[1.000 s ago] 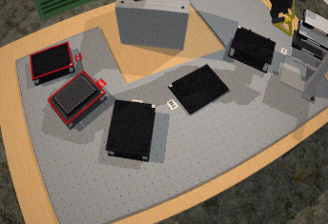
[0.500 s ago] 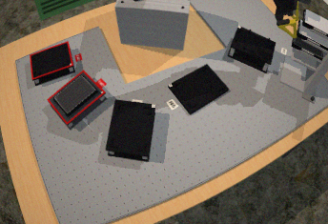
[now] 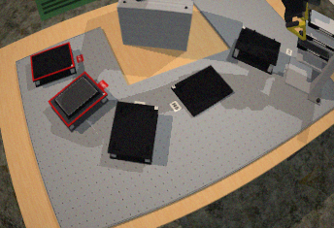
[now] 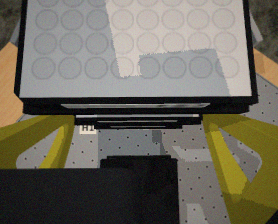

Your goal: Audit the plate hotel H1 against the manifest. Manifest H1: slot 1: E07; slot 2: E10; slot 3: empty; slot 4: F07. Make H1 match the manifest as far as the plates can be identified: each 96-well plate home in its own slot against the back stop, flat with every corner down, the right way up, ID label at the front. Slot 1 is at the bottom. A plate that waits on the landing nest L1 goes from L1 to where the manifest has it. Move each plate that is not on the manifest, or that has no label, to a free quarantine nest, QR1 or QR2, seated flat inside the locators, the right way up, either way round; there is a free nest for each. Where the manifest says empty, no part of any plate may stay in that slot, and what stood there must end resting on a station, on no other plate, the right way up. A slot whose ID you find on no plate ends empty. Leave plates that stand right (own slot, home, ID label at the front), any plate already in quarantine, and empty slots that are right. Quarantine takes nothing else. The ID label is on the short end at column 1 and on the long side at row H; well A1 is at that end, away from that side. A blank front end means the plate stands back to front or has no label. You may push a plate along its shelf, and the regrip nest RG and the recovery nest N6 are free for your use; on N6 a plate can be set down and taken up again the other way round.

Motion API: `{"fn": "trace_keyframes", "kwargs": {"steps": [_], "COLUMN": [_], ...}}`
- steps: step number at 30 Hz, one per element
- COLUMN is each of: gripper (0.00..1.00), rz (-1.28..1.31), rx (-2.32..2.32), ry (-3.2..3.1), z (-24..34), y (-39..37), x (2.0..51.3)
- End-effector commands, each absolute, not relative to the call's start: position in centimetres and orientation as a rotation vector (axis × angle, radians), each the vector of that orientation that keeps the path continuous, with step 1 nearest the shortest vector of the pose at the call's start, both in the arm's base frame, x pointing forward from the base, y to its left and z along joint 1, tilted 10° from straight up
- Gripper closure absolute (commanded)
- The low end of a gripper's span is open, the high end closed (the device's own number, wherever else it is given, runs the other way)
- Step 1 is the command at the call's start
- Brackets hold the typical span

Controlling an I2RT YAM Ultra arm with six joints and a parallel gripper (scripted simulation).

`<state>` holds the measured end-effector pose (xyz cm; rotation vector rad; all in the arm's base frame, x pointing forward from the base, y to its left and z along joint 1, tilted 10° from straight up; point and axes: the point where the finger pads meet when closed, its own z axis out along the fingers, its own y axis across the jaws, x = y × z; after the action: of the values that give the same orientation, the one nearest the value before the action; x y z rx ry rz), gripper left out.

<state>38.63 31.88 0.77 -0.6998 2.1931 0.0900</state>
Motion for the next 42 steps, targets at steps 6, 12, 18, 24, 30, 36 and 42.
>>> {"fn": "trace_keyframes", "kwargs": {"steps": [6, 12, 18, 24, 30, 36, 42], "gripper": [0.0, 0.14, 0.14, 0.14, 0.14, 0.14, 0.14], "rz": [0.104, 0.104, 0.104, 0.104, 0.104, 0.118, 0.119], "rx": [-0.694, -0.694, -0.694, -0.694, -0.694, -0.692, -0.693], "ry": [2.169, 2.169, 2.169, 2.169, 2.169, 2.145, 2.144], "z": [1.8, 1.8, 1.8, 1.8, 1.8, 3.4, 3.5], "y": [32.4, 32.4, 32.4, 32.4, 32.4, 33.1, 33.2], "x": [39.0, 39.0, 39.0, 39.0, 39.0, 39.3, 39.2]}}
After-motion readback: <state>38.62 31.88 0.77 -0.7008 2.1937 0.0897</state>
